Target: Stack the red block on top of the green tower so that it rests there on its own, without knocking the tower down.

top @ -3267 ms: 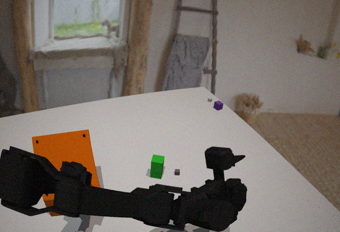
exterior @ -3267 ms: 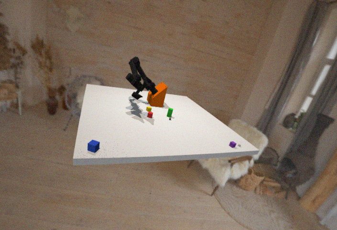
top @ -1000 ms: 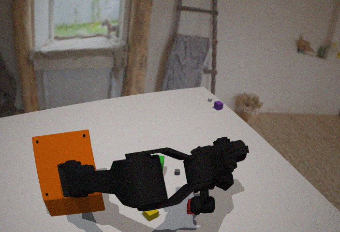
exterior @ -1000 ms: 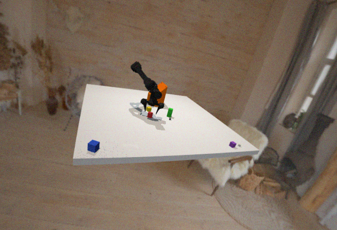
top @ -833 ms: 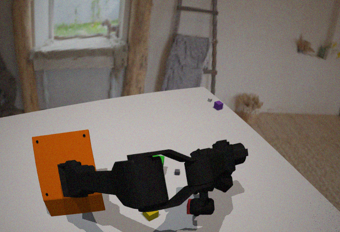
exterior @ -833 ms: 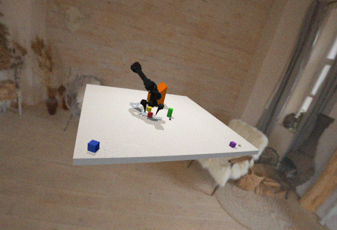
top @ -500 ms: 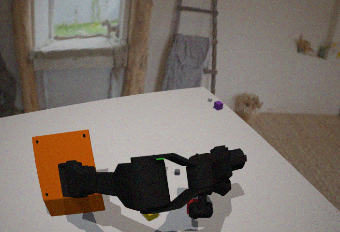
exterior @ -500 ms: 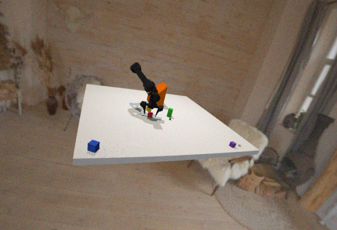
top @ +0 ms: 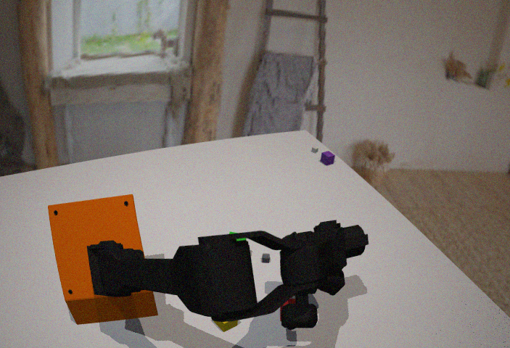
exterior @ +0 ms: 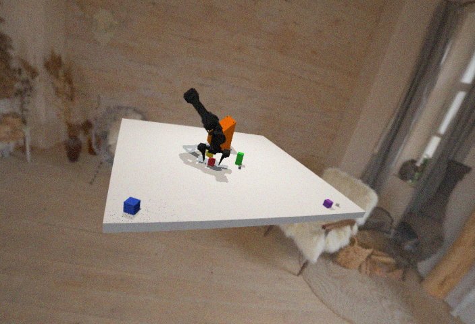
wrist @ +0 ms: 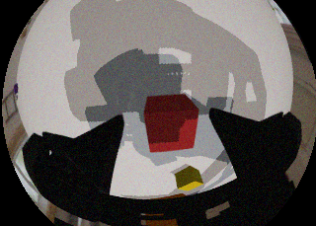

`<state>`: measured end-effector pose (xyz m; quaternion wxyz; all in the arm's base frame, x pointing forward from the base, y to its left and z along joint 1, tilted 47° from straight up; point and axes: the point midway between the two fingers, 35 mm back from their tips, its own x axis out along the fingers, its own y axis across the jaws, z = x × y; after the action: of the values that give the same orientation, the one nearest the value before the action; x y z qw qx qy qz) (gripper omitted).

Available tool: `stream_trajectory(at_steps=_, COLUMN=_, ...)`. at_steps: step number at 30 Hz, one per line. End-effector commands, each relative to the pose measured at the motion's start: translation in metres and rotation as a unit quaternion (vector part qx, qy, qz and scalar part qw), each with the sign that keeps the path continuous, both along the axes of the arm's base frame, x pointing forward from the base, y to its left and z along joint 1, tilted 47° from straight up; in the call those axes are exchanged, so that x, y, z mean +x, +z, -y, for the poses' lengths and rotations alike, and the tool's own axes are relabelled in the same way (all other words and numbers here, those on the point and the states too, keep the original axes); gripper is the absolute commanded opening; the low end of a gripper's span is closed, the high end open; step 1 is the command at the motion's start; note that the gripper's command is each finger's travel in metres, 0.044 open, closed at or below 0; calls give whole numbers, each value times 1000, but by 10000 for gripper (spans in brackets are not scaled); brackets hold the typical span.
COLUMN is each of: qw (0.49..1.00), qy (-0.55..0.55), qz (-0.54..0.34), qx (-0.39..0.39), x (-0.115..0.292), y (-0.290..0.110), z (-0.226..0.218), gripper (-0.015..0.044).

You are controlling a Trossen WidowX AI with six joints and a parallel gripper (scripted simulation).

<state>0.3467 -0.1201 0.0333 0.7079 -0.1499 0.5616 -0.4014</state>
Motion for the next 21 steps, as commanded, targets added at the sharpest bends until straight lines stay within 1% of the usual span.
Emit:
stream_trajectory(at_steps=1, qw=1000, qy=1, qz=-2, qx=0, x=0, y=-1, z=1, gripper=440)
stream_trajectory(at_steps=2, qw=1000, qy=1, qz=-2, qx=0, x=0, y=0, z=0, gripper=440)
stream_trajectory(at_steps=13, qw=1000, qy=1, qz=-2, qx=0, x=0, y=0, z=0, gripper=151)
stream_trajectory(at_steps=19, qw=1000, qy=1, qz=-2, qx=0, x=0, y=0, z=0, gripper=111)
stream_trajectory(at_steps=21, qw=1000, qy=1, qz=-2, qx=0, x=0, y=2, z=-2, gripper=59)
